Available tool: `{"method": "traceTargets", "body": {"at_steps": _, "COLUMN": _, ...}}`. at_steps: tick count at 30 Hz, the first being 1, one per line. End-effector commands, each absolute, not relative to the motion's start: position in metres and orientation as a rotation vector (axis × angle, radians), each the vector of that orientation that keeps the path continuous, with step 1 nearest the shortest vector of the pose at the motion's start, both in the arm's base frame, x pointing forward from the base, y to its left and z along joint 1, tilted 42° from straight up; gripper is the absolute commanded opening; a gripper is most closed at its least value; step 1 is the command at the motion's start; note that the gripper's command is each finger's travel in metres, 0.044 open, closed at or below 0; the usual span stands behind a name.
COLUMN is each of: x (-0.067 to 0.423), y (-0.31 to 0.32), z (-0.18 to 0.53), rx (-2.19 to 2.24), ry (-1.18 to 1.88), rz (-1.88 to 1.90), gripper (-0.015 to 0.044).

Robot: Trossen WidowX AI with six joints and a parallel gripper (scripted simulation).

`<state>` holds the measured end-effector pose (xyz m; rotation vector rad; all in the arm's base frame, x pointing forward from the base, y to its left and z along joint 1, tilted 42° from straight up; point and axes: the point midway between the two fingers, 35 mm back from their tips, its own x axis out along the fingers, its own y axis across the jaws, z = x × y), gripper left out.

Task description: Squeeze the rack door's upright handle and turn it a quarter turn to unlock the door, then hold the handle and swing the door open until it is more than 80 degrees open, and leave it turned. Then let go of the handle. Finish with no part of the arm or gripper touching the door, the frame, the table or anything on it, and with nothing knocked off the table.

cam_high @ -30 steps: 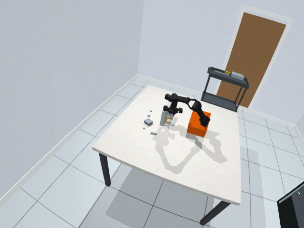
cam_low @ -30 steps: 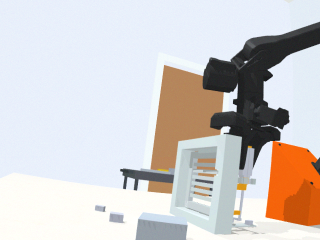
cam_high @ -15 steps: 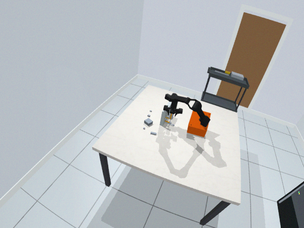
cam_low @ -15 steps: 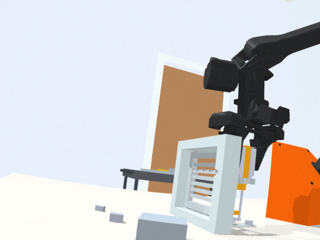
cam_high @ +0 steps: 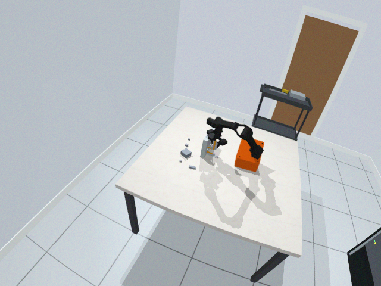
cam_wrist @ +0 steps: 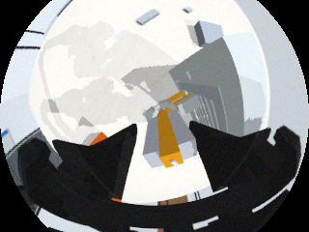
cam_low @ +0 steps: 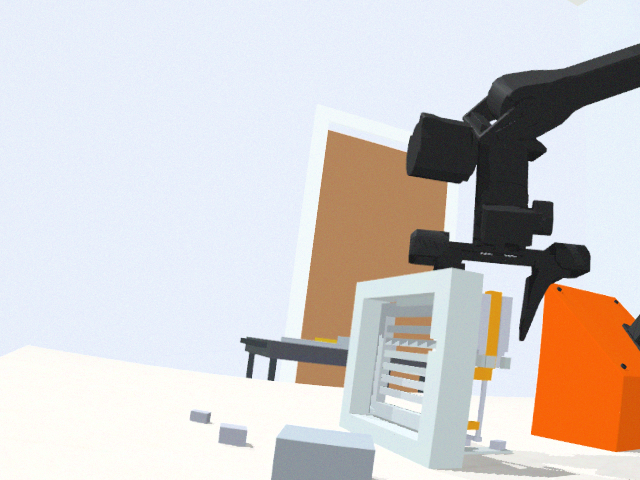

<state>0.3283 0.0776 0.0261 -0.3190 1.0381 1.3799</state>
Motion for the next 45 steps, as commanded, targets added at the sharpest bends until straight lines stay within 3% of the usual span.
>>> {"method": "traceTargets", "body": {"at_steps": 1, "x": 0.3295, "y": 0.0774, "z": 0.0246, "rx": -0.203, "ry": 1.141, "rz": 1.284, "gripper": 0.0297}}
{"method": "traceTargets", "body": {"at_steps": 24, "x": 0.3295, "y": 0.0774, "z": 0.0246, "rx": 0.639, "ry": 1.690, "rz": 0.477, "gripper": 0.0297}}
{"method": "traceTargets", "body": {"at_steps": 45, "x": 0.3295, "y": 0.0774, "z": 0.0246, "rx": 1.364, "ry": 1.873, "rz": -0.469, "gripper": 0.0297}}
